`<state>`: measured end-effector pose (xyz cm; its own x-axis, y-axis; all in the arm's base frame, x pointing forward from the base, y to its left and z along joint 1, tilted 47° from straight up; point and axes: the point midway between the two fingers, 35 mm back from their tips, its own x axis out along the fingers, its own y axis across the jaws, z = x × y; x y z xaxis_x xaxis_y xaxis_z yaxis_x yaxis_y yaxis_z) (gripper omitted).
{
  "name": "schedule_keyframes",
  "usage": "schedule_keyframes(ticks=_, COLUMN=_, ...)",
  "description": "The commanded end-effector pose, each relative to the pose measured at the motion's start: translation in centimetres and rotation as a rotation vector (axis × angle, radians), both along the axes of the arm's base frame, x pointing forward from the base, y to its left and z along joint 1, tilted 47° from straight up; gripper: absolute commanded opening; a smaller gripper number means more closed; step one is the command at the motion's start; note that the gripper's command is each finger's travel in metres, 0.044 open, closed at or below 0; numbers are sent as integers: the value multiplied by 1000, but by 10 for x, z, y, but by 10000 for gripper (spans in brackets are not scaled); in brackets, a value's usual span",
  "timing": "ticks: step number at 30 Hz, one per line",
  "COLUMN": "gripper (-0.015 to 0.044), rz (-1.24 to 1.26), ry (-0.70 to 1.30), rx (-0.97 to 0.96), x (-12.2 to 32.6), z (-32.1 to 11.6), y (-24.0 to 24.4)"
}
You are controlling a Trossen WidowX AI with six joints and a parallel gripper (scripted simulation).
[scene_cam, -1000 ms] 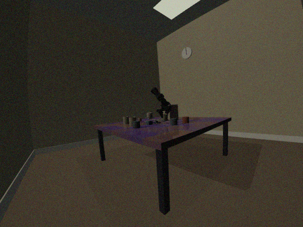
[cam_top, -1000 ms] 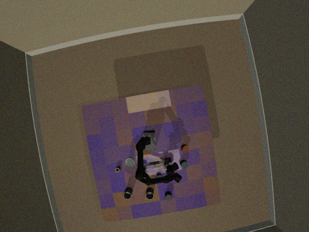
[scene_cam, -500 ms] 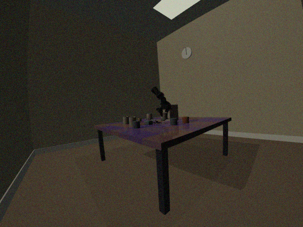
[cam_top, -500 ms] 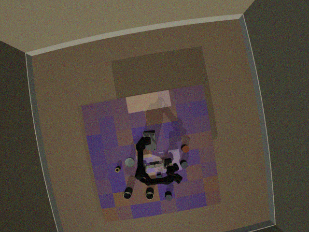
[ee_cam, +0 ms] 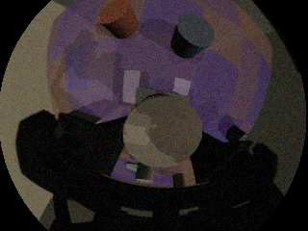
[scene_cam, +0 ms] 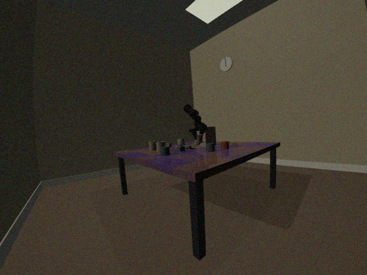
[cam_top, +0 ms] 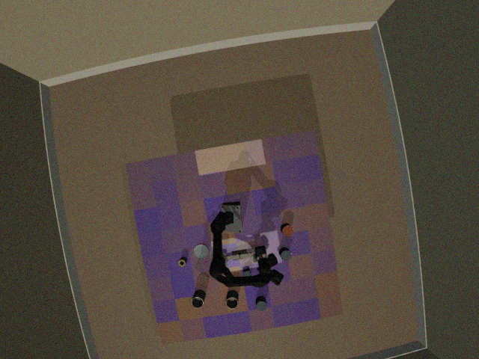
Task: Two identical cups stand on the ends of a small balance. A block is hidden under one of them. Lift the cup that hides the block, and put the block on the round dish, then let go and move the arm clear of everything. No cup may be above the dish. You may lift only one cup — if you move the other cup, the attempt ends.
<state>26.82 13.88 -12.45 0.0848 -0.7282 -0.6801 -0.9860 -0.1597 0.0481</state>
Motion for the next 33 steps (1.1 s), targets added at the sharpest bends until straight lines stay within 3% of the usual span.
schedule_keyframes(ticks=1, gripper=0, rz=1, ry=-14, rx=30, x=2, z=2, y=13)
schedule_keyframes(ticks=33, gripper=0, rz=0, ry=-13, rx=30, x=-4, z=32, y=41)
